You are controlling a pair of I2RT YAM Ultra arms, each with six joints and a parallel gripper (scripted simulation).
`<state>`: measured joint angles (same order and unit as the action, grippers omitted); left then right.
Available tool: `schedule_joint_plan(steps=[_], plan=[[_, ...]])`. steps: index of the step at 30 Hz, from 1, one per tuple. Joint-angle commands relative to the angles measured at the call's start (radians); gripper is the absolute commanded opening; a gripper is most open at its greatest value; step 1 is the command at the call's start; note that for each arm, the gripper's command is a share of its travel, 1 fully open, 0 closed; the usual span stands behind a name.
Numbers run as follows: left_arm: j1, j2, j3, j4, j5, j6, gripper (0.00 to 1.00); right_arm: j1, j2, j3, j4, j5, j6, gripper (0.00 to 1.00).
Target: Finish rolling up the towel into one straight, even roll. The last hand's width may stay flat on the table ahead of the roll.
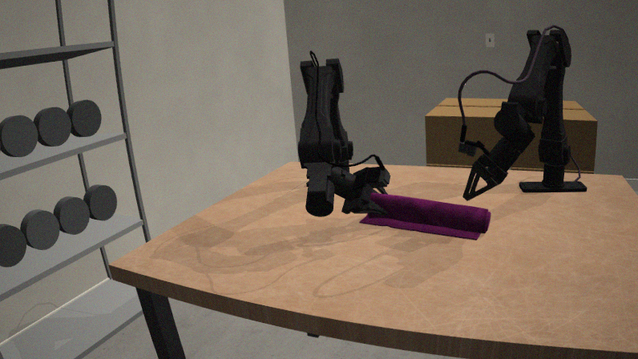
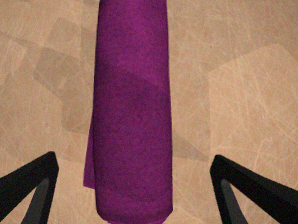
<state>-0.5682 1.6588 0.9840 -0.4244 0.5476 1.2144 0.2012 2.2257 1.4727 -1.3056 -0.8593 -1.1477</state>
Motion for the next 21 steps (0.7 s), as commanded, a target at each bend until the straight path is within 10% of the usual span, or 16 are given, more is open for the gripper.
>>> schedule_joint_plan(steps=[1, 21], plan=[[0.014, -0.019, 0.038, 0.025, 0.013, 0.012, 0.98, -0.008, 0.017, 0.025, -0.021, -0.027, -0.025, 0.36], [0.023, 0.089, -0.085, 0.238, 0.023, 0.035, 0.98, -0.008, 0.027, 0.02, -0.008, -0.026, -0.027, 0.36]])
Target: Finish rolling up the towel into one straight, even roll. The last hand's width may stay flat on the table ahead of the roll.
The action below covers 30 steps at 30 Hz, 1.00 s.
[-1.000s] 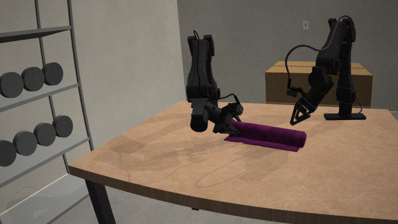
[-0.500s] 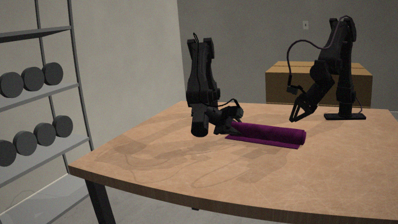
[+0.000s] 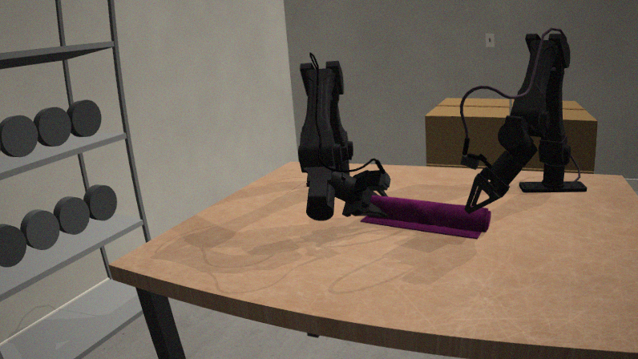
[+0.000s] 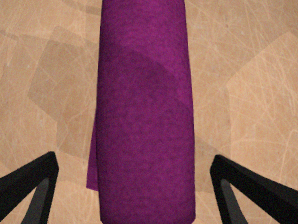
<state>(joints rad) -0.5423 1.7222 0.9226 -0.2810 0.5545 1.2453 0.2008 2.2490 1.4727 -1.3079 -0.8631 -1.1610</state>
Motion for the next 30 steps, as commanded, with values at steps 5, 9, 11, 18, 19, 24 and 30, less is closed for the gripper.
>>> schedule_joint_plan(steps=[5, 9, 11, 18, 19, 24, 30], plan=[[-0.008, 0.055, -0.029, 0.137, 0.014, -0.004, 0.98, -0.007, 0.004, 0.02, -0.005, -0.023, -0.014, 0.36], [-0.014, 0.062, 0.006, 0.116, 0.012, -0.012, 0.98, -0.007, 0.004, 0.02, -0.005, -0.023, -0.014, 0.36], [-0.018, 0.069, 0.027, 0.104, 0.009, -0.017, 0.98, -0.007, 0.004, 0.02, -0.005, -0.023, -0.014, 0.36], [-0.019, 0.074, 0.031, 0.106, 0.008, -0.017, 0.68, -0.007, 0.004, 0.02, -0.005, -0.023, -0.014, 0.36], [-0.019, 0.074, 0.031, 0.106, 0.008, -0.017, 0.64, -0.007, 0.004, 0.02, -0.005, -0.023, -0.014, 0.36], [-0.019, 0.074, 0.031, 0.105, 0.008, -0.017, 0.52, -0.007, 0.004, 0.02, -0.005, -0.023, -0.014, 0.36], [-0.019, 0.074, 0.031, 0.105, 0.008, -0.017, 0.48, -0.007, 0.004, 0.02, -0.005, -0.023, -0.014, 0.36]])
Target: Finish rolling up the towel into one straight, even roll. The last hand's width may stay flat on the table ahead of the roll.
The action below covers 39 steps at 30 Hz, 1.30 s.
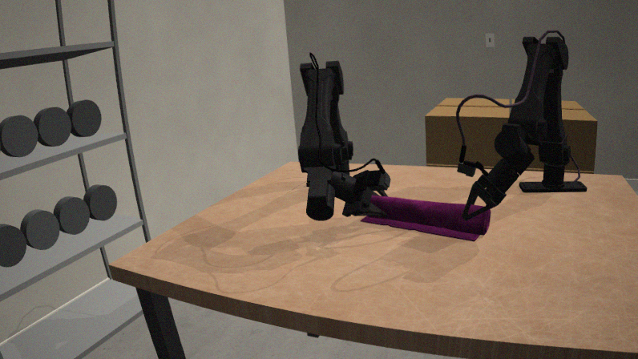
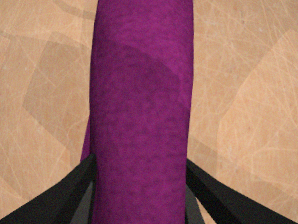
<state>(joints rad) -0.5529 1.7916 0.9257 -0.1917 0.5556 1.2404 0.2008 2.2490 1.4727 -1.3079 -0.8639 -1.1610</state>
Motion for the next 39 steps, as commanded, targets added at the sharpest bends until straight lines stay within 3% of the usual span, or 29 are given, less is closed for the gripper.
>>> schedule_joint_plan(steps=[1, 19, 28, 30, 36, 39], plan=[[-0.008, 0.004, 0.028, 0.016, 0.007, -0.012, 0.47, -0.007, 0.004, 0.02, -0.005, -0.022, -0.014, 0.36], [-0.008, 0.004, 0.028, 0.016, 0.007, -0.012, 0.38, -0.007, 0.004, 0.02, -0.005, -0.022, -0.014, 0.36], [-0.008, 0.004, 0.028, 0.016, 0.007, -0.012, 0.38, -0.007, -0.011, 0.029, -0.029, -0.022, -0.013, 0.65], [-0.008, 0.004, 0.028, 0.016, 0.007, -0.012, 0.38, -0.007, -0.011, 0.029, -0.029, -0.022, -0.013, 0.65], [-0.008, 0.004, 0.028, 0.016, 0.007, -0.012, 0.38, -0.007, -0.019, 0.035, -0.044, -0.022, -0.014, 0.85], [-0.008, 0.004, 0.028, 0.016, 0.007, -0.012, 0.38, -0.018, -0.016, 0.05, -0.067, -0.016, -0.027, 0.85]])
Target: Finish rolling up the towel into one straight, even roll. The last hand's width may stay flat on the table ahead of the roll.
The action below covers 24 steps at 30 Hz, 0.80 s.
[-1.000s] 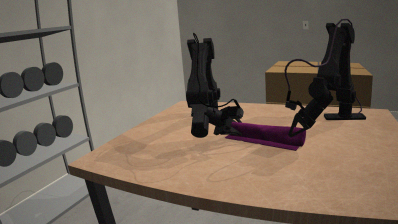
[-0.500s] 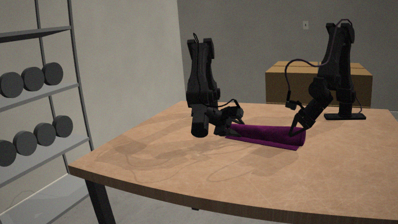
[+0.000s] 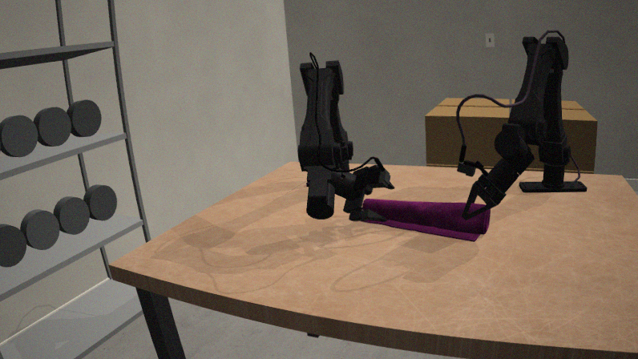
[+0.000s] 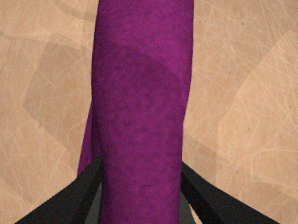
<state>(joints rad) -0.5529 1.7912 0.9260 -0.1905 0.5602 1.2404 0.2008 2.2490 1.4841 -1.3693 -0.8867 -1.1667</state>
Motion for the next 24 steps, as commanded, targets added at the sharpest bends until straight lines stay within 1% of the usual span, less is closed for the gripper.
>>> schedule_joint_plan(steps=[1, 6, 8, 11, 16, 24], plan=[[-0.008, 0.005, 0.027, 0.015, 0.003, -0.012, 0.38, -0.025, -0.015, 0.049, -0.021, 0.01, -0.031, 0.85], [-0.008, 0.005, 0.027, 0.015, 0.003, -0.012, 0.38, -0.077, 0.0, 0.13, -0.13, 0.035, -0.091, 0.85], [-0.008, 0.005, 0.027, 0.015, 0.003, -0.012, 0.38, -0.077, 0.0, 0.13, -0.13, 0.035, -0.091, 0.85], [-0.008, 0.005, 0.027, 0.015, 0.003, -0.012, 0.38, -0.111, 0.013, 0.192, -0.201, 0.051, -0.128, 0.85], [-0.008, 0.005, 0.027, 0.015, 0.003, -0.012, 0.38, -0.146, -0.018, 0.2, -0.201, 0.063, -0.119, 0.85], [-0.004, 0.019, 0.061, -0.038, 0.013, -0.016, 0.38, -0.148, -0.02, 0.2, -0.201, 0.064, -0.118, 0.85]])
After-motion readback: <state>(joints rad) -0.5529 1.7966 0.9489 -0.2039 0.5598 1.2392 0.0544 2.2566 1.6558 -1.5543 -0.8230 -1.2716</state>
